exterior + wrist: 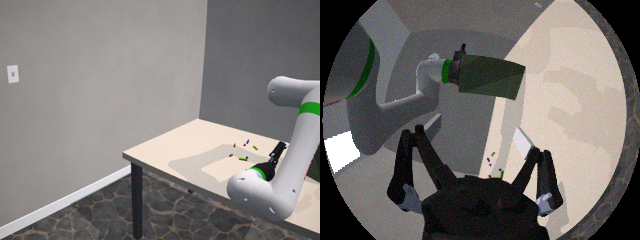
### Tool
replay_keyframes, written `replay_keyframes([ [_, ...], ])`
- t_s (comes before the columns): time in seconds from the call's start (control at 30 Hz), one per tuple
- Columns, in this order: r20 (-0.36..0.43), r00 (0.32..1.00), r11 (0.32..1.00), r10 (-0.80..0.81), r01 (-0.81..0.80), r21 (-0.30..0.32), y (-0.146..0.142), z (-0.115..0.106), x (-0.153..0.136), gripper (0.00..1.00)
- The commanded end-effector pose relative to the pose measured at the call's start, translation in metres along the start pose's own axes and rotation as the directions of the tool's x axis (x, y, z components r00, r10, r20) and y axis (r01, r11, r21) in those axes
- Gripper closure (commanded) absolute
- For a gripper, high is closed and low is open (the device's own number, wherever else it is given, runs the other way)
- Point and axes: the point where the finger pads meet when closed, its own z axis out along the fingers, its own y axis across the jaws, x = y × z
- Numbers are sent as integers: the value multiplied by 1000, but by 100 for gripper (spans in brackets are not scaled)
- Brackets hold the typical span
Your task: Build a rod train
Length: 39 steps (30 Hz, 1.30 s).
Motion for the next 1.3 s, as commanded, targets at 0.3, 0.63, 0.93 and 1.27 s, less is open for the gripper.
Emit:
replay_keyframes([
  [0.3,0,1000,1000,0,0,0,0,0,0,0],
  [0.63,-8,1000,1000,8,-8,-5,0,1,-1,0],
  [0.93,-231,950,967,208,-236,-100,11,28,-38,0],
  [1.27,-473,801,864,368,-482,-144,23,58,-79,0],
])
